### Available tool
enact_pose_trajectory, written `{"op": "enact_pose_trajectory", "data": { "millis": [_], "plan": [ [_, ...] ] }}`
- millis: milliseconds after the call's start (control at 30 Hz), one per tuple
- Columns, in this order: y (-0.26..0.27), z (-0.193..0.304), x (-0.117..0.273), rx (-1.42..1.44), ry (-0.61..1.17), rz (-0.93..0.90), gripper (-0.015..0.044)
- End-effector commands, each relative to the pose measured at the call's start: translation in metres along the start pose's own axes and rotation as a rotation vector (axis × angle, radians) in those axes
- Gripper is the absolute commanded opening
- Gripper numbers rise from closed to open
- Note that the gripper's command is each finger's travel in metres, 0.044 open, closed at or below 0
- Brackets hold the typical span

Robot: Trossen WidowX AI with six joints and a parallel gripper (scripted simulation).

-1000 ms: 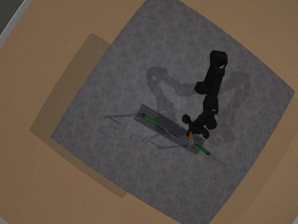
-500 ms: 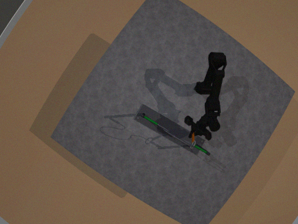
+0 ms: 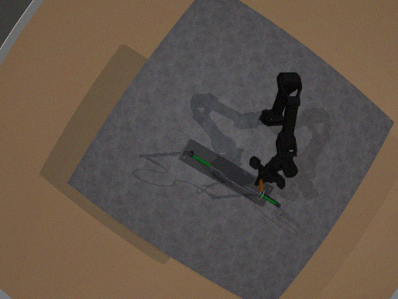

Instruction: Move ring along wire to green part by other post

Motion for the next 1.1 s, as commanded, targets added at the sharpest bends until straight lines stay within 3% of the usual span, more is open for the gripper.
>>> {"op": "enact_pose_trajectory", "data": {
  "millis": [0,1067],
  "plan": [
    [0.004,-0.002,0.0,-0.005,-0.004,0.003,-0.015],
    [0.018,0.01,-0.004,-0.006,-0.006,0.006,-0.015]
  ]
}}
Point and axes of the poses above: the point midway between the two fingers, 35 mm back from their tips, its own x axis back along the fingers, its own y axis across the jaws, z = x × y, the point moved 2 cm from there along x, back along the fingers, and after that the axes turned 2 degrees about x, right-handed, at the moved point
